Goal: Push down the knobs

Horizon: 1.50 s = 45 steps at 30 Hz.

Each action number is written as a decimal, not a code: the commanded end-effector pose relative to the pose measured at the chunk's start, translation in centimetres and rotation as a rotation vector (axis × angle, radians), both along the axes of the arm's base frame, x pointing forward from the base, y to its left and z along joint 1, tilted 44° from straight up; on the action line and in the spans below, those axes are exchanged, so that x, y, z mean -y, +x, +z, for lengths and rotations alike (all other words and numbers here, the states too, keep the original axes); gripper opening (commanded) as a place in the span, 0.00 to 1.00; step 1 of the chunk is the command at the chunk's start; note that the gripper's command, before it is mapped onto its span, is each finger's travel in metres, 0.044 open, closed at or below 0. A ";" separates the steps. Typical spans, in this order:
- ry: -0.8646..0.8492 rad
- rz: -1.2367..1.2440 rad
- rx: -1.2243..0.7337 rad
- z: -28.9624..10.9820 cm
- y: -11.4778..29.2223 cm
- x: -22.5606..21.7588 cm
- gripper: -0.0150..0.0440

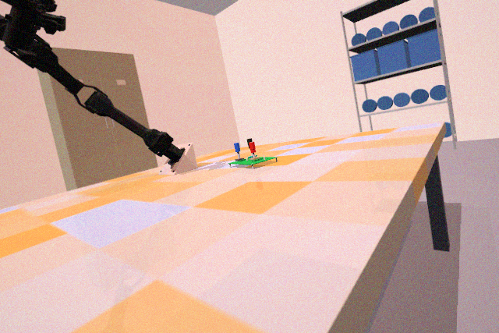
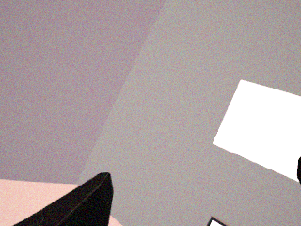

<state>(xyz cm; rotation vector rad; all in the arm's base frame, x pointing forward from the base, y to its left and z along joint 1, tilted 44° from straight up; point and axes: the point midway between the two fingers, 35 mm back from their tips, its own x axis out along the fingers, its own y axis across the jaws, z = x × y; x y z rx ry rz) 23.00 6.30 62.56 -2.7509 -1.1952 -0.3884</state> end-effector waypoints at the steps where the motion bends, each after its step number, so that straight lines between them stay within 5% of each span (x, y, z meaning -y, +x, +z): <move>1: 0.004 0.000 -0.004 0.0 0.1 0.0 0.89; 15: 0.295 0.006 -0.363 -3.3 7.1 1.3 0.26; 45: 0.901 -0.154 -1.179 -17.4 20.4 0.4 0.25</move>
